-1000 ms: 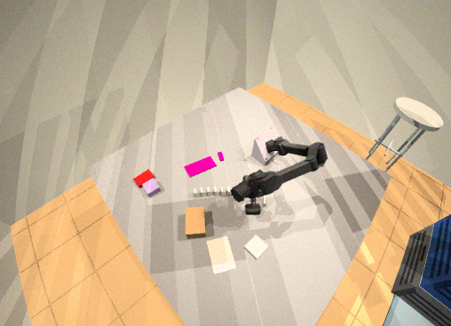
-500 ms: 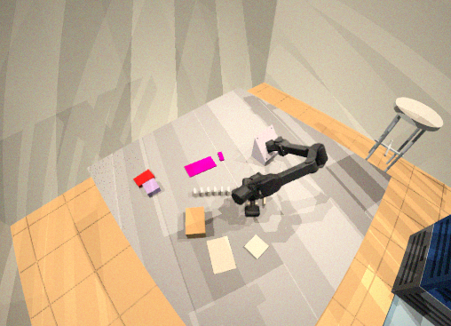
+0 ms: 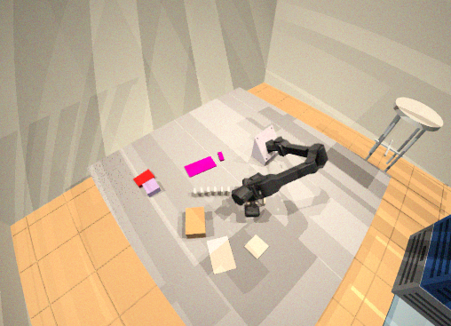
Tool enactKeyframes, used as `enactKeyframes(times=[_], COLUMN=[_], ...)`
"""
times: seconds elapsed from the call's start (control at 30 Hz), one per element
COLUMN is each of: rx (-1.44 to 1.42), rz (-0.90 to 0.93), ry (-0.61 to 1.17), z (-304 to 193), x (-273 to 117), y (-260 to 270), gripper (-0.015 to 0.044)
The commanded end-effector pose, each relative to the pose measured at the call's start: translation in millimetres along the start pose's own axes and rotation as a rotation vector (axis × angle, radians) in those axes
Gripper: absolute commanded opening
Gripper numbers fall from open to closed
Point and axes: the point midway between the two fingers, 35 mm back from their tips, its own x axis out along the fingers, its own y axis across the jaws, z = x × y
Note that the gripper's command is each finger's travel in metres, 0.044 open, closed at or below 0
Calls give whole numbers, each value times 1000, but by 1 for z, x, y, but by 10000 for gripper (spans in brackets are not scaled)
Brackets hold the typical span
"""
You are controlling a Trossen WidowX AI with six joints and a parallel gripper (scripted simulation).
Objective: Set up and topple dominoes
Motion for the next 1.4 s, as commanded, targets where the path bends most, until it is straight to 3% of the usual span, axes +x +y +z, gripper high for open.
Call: enactKeyframes(times=[0.0,0.17,0.5,0.73,0.97,1.37], rx=[7,7,7,8,2,-436], rz=[0,0,-1,-4,-4,-1], ry=[6,6,6,4,4,2], z=[0,0,0,-3,-2,13], x=[2,2,-1,-81,-83,-86], y=[0,0,0,0,1,97], gripper=[151,25,25,25,25,25])
